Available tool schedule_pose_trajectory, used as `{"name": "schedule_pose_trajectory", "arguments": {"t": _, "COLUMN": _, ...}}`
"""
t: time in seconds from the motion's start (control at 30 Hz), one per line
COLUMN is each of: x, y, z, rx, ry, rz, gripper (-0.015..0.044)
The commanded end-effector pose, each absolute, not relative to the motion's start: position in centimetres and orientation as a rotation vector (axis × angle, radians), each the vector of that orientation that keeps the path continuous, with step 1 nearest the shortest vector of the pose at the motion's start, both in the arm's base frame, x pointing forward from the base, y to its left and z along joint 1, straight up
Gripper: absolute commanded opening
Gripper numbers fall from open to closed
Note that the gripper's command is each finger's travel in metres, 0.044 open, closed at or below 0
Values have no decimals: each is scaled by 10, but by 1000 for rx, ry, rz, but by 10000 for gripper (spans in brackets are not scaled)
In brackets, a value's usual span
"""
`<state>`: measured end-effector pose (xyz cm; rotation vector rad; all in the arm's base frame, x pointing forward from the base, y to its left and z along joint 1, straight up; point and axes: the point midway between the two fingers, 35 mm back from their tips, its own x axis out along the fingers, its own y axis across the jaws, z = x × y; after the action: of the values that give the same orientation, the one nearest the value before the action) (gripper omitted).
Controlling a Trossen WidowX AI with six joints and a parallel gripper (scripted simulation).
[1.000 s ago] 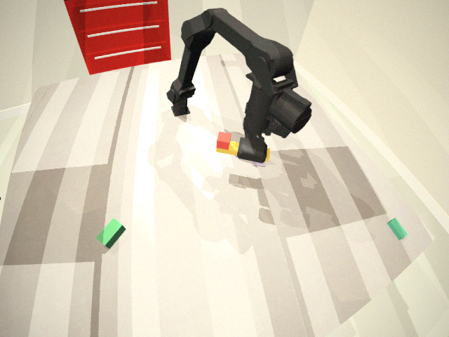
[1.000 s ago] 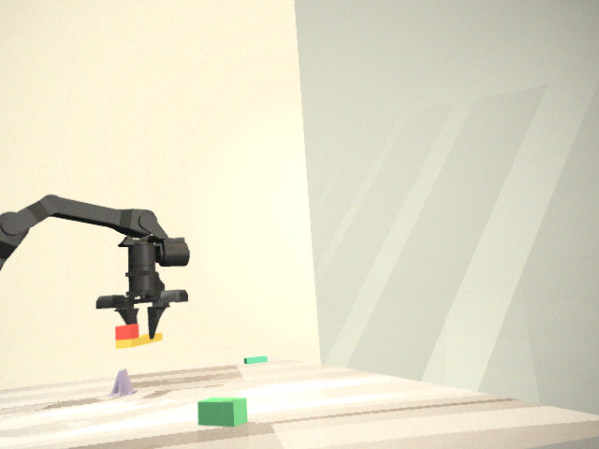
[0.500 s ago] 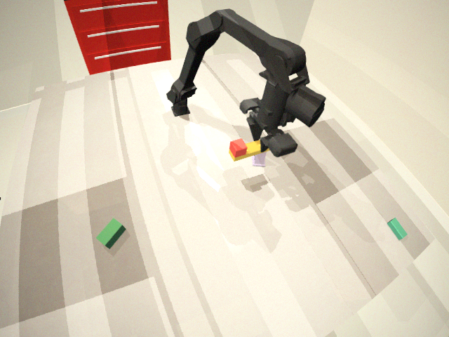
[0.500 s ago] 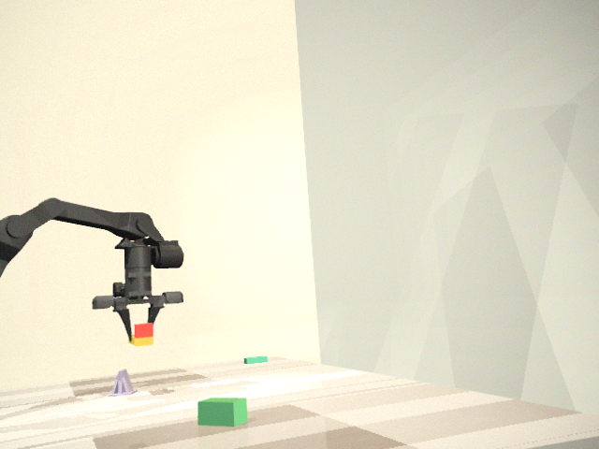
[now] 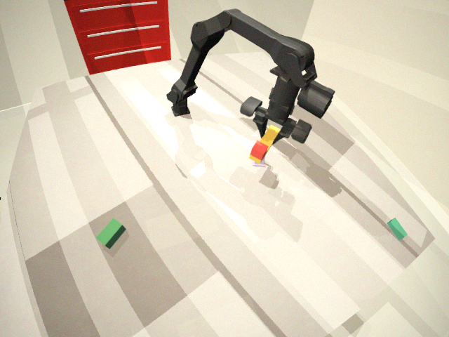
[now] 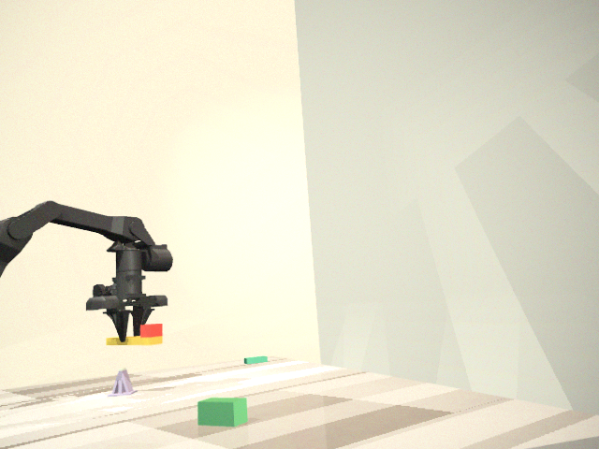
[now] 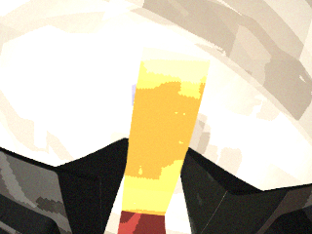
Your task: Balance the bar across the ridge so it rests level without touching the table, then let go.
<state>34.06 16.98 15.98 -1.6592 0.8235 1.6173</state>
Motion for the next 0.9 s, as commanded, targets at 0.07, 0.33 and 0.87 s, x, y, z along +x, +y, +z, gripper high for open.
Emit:
{"name": "schedule_pose_trajectory", "arguments": {"t": 0.07, "x": 328, "y": 183, "z": 161, "rx": -1816, "ry": 647, "rz": 1769, "gripper": 0}}
{"name": "schedule_pose_trajectory", "arguments": {"t": 0.33, "x": 305, "y": 192, "z": 161, "rx": -1995, "ry": 412, "rz": 1942, "gripper": 0}}
{"name": "schedule_pose_trajectory", "arguments": {"t": 0.87, "x": 303, "y": 191, "z": 141, "rx": -2003, "ry": 400, "rz": 1950, "gripper": 0}}
